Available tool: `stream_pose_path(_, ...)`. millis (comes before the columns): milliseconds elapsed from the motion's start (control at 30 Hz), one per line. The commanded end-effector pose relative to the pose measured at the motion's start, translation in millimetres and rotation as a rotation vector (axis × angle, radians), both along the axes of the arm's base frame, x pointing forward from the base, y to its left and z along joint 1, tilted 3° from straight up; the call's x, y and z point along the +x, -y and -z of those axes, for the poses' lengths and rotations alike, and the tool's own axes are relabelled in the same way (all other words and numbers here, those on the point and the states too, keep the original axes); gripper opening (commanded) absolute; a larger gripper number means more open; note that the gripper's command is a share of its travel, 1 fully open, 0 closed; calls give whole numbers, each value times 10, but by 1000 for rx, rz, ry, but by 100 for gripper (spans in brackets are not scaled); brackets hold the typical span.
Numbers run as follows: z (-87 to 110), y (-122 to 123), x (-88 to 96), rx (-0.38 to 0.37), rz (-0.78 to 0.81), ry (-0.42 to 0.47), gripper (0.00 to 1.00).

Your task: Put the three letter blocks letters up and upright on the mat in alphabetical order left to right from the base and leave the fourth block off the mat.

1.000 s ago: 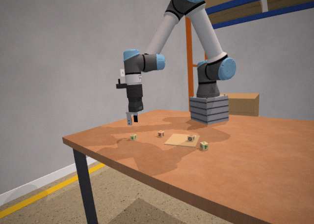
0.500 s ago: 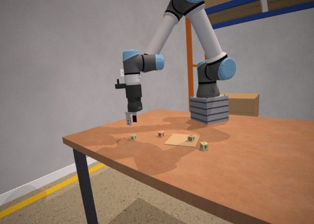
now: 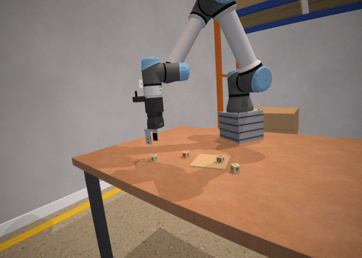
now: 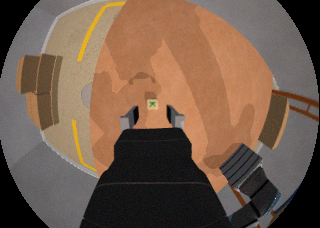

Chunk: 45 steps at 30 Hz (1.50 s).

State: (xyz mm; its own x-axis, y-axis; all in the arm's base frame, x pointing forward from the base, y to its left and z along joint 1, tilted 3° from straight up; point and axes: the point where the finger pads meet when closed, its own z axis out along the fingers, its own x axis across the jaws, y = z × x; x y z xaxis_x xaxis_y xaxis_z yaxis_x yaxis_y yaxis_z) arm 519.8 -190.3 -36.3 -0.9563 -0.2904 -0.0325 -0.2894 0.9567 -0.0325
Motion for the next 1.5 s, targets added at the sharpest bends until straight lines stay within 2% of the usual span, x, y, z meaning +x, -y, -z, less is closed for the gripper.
stream_pose_path(0,-7,2,4,-1,0,1,100)
stream_pose_path(900,13,3,5,-1,0,1,100)
stream_pose_path(1467,178,7,12,-1,0,1,100)
